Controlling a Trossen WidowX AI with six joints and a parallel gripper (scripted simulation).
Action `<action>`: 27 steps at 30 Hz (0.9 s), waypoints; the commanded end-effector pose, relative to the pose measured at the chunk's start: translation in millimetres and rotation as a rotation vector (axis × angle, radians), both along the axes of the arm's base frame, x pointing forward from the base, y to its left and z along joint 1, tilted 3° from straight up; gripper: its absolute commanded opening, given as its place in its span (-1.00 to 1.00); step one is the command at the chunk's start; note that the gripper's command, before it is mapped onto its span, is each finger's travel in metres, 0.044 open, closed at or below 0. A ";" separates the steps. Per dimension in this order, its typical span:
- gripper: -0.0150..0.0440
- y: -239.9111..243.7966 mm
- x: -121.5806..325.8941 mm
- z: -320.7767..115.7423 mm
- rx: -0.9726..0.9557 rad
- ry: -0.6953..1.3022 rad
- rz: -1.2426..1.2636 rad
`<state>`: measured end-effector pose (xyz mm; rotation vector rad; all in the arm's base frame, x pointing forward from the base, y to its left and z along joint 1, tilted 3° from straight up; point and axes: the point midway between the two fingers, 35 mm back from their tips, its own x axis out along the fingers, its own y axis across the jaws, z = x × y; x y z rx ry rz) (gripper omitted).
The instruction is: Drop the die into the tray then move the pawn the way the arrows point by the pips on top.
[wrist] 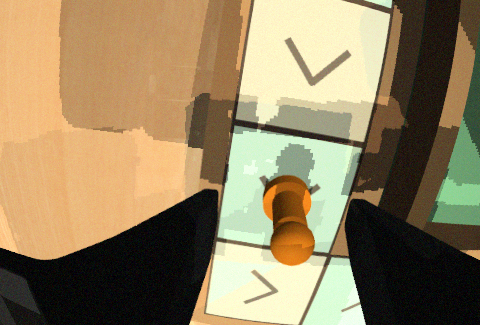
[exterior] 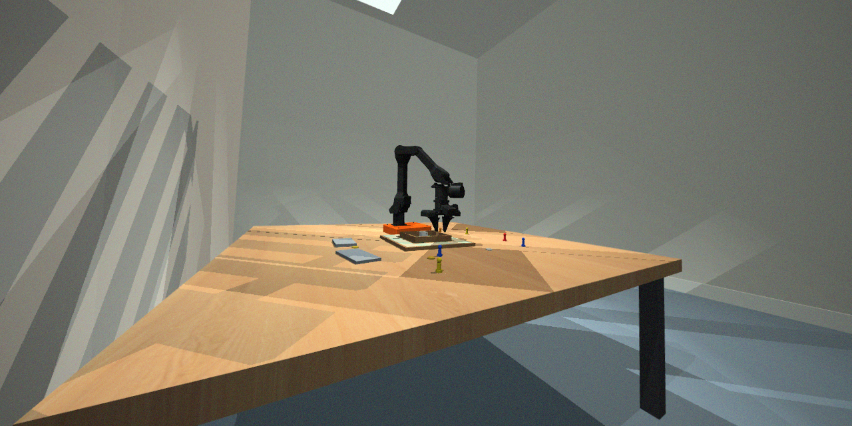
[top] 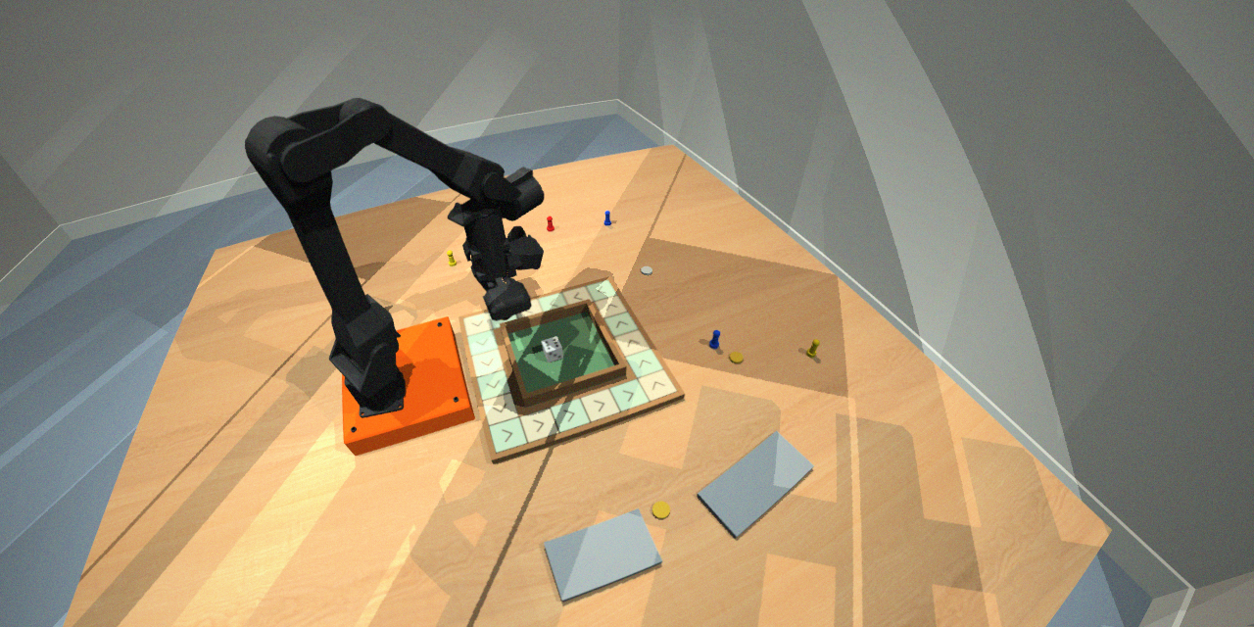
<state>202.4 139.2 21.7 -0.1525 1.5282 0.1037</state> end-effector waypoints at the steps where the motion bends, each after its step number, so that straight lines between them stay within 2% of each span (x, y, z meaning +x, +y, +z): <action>1: 0.10 -1.7 -1.8 -4.3 -0.006 0.007 0.002; 5: -0.26 -1.7 -1.8 -4.3 -0.006 0.007 0.002; 17: -0.49 -1.5 -1.6 -3.5 -0.006 0.007 0.002; 27: -0.49 5.6 2.7 46.5 -0.005 0.006 0.002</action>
